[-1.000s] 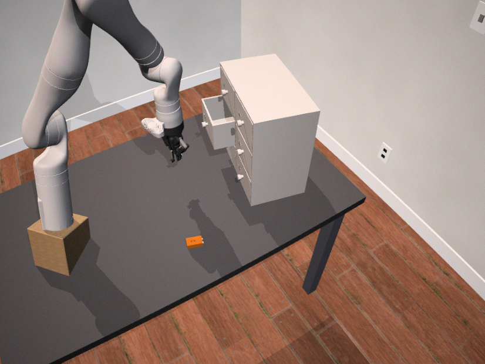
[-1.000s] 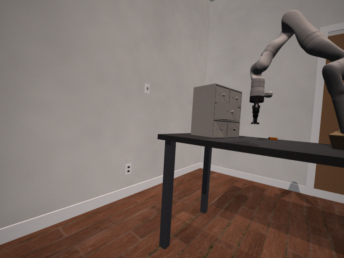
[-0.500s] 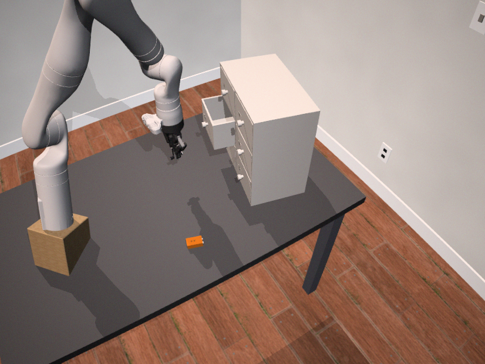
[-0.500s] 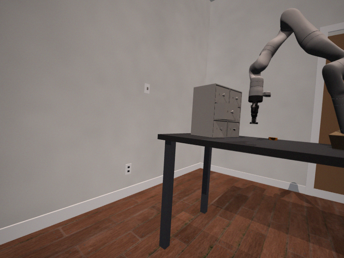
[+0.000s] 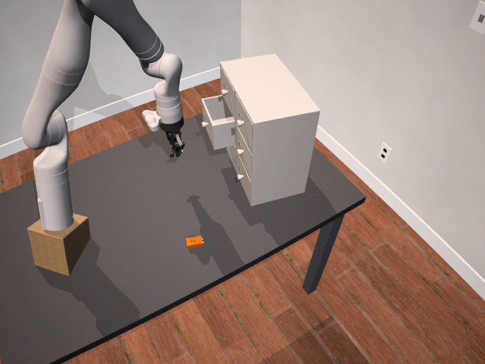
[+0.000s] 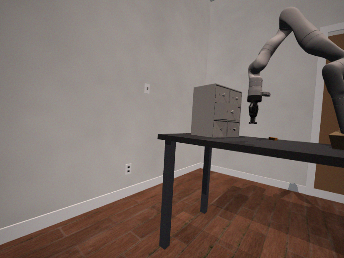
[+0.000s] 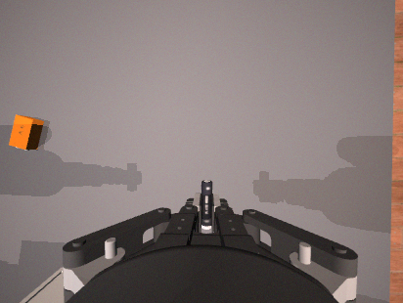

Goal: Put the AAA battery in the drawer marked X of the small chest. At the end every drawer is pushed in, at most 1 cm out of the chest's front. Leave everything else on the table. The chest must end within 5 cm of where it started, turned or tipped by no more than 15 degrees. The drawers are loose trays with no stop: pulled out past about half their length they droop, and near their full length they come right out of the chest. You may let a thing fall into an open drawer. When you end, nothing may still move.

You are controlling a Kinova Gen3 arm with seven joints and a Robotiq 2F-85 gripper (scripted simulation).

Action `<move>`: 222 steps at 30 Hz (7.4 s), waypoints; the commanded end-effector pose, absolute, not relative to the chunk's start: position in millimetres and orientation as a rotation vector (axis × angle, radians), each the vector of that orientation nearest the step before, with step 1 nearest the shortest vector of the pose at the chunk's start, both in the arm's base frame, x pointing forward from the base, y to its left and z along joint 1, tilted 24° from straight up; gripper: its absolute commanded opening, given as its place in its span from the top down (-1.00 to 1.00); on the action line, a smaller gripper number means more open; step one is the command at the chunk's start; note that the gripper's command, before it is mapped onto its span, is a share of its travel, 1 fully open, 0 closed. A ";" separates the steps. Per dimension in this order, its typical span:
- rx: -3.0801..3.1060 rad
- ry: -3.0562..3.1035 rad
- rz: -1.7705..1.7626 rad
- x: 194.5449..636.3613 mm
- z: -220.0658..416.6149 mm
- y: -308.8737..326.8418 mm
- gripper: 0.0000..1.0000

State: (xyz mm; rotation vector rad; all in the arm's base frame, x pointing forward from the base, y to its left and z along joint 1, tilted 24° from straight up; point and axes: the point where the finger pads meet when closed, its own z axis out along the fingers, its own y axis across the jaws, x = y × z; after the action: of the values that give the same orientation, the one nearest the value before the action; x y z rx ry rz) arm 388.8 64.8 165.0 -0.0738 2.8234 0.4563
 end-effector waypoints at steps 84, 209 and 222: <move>0.220 2.842 0.497 391.5 179.2 77.0 0.90; 0.302 2.314 0.368 349.6 296.0 37.9 0.90; 0.308 2.264 0.356 349.0 295.6 38.1 0.90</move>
State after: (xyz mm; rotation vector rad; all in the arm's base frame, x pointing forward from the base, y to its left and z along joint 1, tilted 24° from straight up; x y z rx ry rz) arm 348.5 48.9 298.5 0.2728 2.2727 0.3817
